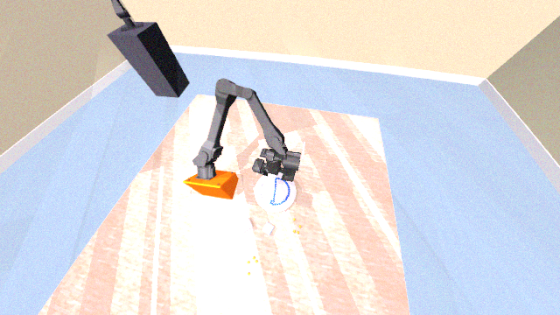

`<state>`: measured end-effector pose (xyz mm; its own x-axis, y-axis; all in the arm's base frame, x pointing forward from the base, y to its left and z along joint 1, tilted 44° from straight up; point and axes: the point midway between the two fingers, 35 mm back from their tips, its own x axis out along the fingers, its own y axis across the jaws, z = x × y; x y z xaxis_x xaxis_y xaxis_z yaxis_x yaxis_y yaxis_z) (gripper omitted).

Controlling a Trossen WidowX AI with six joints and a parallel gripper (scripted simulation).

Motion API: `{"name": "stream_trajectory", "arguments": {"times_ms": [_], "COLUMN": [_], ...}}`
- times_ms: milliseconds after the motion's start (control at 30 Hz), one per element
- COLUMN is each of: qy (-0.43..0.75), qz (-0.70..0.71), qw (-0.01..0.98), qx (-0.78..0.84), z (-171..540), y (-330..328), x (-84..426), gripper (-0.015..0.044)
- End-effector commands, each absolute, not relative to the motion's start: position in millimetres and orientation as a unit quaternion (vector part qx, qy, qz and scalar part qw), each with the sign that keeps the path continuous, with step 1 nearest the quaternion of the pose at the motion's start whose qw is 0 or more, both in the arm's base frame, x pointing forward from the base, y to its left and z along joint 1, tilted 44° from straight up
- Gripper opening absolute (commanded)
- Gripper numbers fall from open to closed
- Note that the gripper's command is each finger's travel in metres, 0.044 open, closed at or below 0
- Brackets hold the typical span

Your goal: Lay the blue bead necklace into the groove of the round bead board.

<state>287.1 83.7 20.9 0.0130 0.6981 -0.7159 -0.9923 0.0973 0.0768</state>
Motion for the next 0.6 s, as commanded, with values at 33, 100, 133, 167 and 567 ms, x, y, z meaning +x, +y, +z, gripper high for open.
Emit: {"name": "stream_trajectory", "arguments": {"times_ms": [33,100,133,167,567], "qy": [0.291,0.291,0.291,0.291,0.289], "qz": [0.636,0.636,0.636,0.636,0.635], "qw": [0.666,0.666,0.666,0.666,0.668], "qx": [-0.258,-0.258,-0.258,-0.258,-0.26], "z": [29,29,29,28,20], "y": [71,71,71,72,81], "x": [291,291,291,291,293], "gripper": [0.0177,0.0125,0.012,0.012,0.012]}}
